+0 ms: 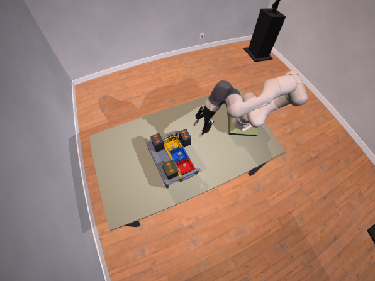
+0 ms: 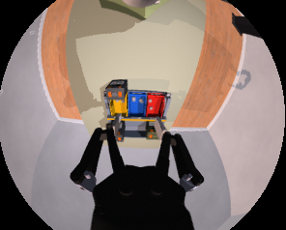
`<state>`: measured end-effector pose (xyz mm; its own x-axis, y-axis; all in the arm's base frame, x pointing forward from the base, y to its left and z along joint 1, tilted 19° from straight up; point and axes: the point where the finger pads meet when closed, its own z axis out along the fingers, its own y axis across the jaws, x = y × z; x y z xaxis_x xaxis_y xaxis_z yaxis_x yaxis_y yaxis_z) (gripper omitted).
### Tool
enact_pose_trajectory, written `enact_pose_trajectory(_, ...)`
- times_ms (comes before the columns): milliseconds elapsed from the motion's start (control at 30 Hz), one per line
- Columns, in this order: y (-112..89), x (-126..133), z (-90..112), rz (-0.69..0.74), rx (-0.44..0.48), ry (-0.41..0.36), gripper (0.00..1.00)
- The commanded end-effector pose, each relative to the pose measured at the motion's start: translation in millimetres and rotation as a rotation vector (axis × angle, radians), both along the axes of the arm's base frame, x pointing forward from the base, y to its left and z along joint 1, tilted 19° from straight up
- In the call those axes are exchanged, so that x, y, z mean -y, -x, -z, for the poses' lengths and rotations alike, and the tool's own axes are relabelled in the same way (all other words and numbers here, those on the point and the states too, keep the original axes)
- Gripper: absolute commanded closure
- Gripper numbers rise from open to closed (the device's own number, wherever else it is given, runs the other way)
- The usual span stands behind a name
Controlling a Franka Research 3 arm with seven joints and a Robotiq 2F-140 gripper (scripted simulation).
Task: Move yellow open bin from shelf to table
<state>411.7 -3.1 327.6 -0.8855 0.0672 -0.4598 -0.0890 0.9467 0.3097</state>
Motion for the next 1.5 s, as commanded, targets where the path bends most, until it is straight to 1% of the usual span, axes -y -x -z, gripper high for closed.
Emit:
enact_pose_trajectory(0,0.5,2.0,0.2,-0.002,0.005,0.005,0.43)
enact_pose_trajectory(1467,3.3,1.7,2.3,0.0,0.001,0.001,0.43)
